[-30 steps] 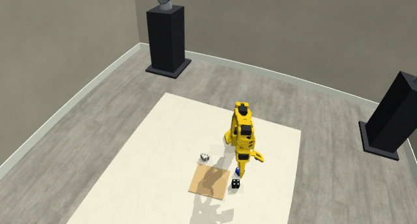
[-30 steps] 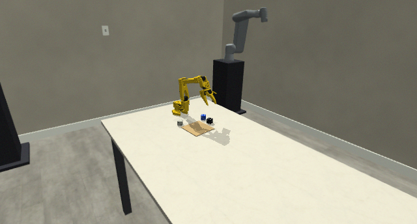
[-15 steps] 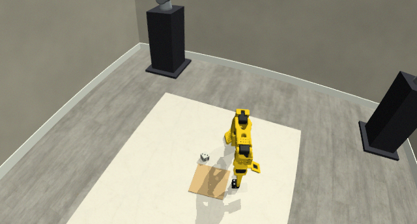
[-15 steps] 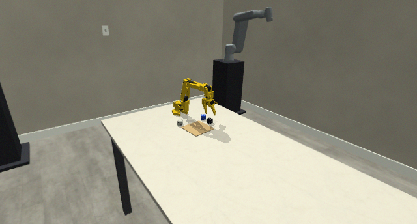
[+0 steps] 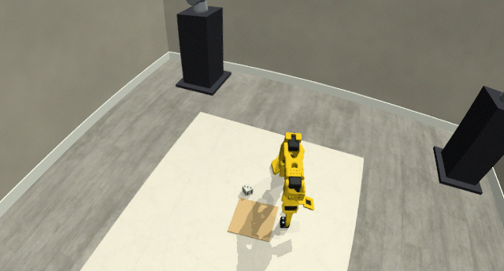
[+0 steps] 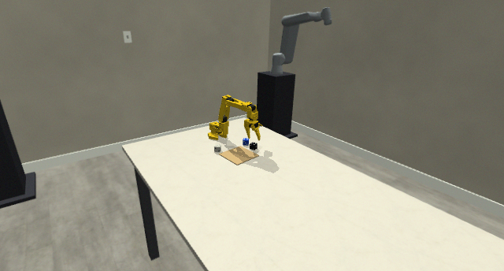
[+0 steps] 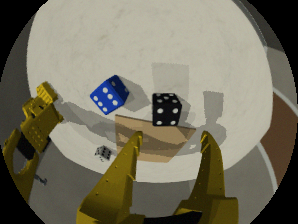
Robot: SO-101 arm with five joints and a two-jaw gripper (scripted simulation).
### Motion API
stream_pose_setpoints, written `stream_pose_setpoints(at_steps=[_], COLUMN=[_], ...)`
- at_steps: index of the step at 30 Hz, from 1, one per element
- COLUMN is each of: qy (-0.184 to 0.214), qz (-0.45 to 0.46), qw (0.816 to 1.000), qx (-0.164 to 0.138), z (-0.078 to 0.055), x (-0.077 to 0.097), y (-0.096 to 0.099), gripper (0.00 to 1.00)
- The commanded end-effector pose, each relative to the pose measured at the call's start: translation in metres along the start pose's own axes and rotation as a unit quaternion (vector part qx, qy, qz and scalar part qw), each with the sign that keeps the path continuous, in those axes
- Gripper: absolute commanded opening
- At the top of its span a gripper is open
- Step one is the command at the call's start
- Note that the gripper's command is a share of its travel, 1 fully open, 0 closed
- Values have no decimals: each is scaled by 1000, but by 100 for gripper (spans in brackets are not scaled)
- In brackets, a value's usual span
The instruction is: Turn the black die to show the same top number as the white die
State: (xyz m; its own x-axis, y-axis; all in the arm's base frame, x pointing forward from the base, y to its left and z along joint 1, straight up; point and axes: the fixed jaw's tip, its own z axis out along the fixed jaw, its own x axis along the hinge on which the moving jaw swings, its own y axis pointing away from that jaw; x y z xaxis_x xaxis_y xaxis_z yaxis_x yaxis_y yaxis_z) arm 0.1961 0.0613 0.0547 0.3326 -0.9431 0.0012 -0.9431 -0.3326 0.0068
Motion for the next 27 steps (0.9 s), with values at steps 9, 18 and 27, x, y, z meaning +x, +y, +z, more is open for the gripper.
stream_pose_setpoints(at_steps=[9,18,27], qy=[1,1,1], qz=[-7,-7,-7], qw=[999,999,999], qx=[44,44,44], z=[-18,-18,-18], x=[-1,-1,-1], y=[-6,-6,-6], gripper=[35,35,35])
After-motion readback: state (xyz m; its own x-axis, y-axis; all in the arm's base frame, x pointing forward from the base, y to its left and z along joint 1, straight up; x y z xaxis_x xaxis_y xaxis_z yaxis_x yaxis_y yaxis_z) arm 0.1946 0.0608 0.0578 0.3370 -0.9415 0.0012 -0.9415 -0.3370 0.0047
